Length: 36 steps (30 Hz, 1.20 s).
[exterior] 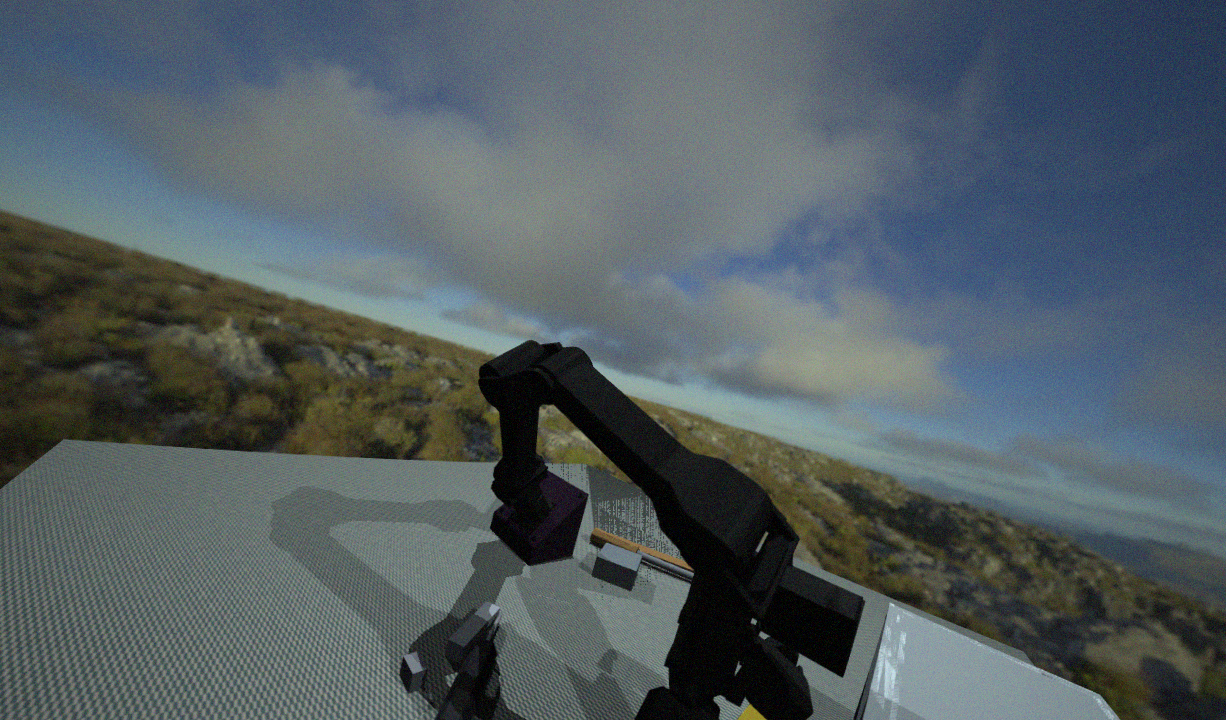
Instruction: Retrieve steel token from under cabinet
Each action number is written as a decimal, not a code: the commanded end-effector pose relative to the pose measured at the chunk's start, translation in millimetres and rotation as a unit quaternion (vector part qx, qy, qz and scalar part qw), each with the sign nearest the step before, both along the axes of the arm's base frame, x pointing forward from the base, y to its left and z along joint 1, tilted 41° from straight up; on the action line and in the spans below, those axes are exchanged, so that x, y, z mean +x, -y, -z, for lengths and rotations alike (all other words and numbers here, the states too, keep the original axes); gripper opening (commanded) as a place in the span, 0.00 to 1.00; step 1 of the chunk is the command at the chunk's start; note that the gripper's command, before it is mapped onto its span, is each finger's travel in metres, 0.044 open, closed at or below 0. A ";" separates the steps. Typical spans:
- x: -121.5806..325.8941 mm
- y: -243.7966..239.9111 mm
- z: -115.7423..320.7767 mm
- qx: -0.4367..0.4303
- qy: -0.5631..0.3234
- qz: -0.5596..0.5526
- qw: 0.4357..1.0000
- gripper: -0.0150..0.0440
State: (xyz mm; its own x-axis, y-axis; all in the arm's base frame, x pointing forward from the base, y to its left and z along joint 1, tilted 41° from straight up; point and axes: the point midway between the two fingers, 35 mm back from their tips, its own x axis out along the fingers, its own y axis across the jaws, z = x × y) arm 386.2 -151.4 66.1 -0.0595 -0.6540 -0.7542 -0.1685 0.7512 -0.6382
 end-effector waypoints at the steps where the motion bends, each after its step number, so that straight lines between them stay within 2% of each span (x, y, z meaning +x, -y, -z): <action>1: -1.7 -6.2 6.5 0.002 -0.002 -0.002 1.000 0.25; 36: -14.7 -13.0 11.4 0.002 -0.003 -0.002 1.000 0.25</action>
State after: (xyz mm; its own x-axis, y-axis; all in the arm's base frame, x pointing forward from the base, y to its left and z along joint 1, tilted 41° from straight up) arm 376.9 -137.8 55.2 -0.0586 -0.6541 -0.7542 -0.1699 0.7510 -0.6381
